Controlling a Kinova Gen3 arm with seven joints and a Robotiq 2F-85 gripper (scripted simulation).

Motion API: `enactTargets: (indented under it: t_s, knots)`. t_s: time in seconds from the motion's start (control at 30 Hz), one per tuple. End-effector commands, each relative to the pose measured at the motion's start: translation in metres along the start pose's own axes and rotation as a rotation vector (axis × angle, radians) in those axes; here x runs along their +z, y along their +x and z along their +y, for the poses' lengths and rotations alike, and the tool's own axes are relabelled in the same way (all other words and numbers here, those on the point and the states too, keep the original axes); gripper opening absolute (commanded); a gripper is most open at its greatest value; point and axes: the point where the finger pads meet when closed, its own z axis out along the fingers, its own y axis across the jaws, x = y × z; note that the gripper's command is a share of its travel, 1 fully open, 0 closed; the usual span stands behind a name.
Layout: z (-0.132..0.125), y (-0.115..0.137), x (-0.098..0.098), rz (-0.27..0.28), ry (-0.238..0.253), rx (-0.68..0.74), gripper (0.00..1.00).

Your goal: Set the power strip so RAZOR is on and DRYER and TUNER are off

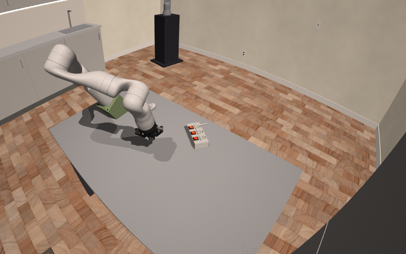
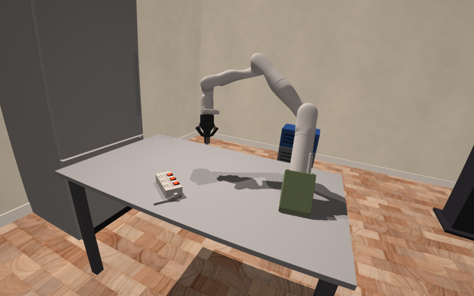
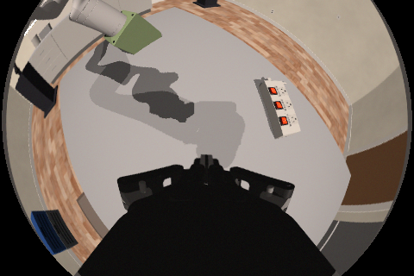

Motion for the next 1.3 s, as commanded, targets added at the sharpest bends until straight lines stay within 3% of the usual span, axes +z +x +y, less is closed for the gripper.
enactTargets:
  t_s: [0.0,1.27]
  knots:
    - [0.001,0.001,-0.001,-0.001,-0.001,-0.002,0.00]
    - [0.020,0.005,0.014,-0.039,0.046,0.113,0.00]
